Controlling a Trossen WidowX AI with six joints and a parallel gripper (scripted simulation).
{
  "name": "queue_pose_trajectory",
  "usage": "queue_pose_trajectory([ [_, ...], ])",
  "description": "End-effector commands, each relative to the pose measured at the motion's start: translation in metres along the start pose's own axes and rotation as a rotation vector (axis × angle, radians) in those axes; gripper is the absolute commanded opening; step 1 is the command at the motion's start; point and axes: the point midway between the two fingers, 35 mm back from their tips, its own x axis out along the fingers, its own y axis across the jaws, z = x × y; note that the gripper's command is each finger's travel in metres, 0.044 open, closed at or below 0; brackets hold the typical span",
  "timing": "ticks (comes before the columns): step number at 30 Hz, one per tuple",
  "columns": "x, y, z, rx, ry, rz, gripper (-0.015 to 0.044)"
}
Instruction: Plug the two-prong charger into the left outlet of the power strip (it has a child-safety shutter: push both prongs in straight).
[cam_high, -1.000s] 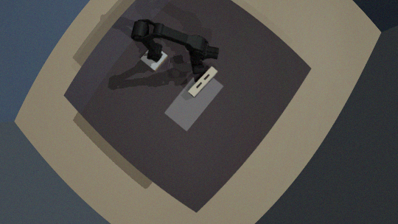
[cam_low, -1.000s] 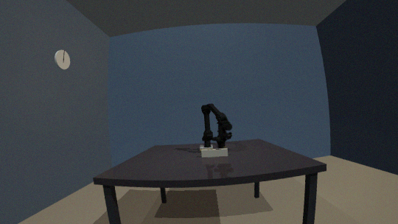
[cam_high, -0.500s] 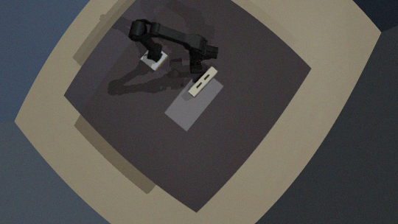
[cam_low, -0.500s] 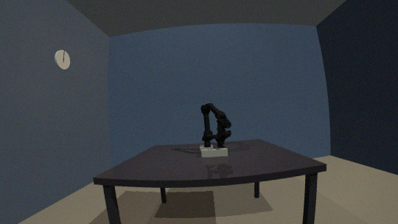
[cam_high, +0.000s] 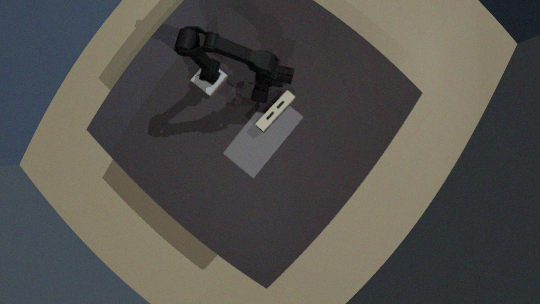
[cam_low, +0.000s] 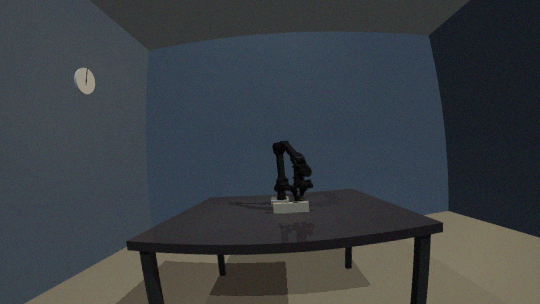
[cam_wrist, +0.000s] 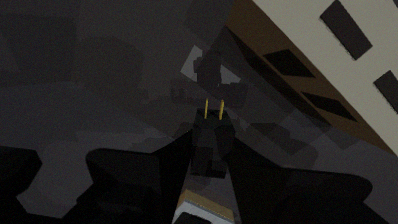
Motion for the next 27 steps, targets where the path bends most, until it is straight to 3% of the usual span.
queue_pose_trajectory([
  [1, 0.004, -0.001, -0.002, 0.07, 0.001, 0.009, 0.0],
  [27, 0.026, -0.01, -0.01, 0.487, 0.004, 0.037, 0.0],
])
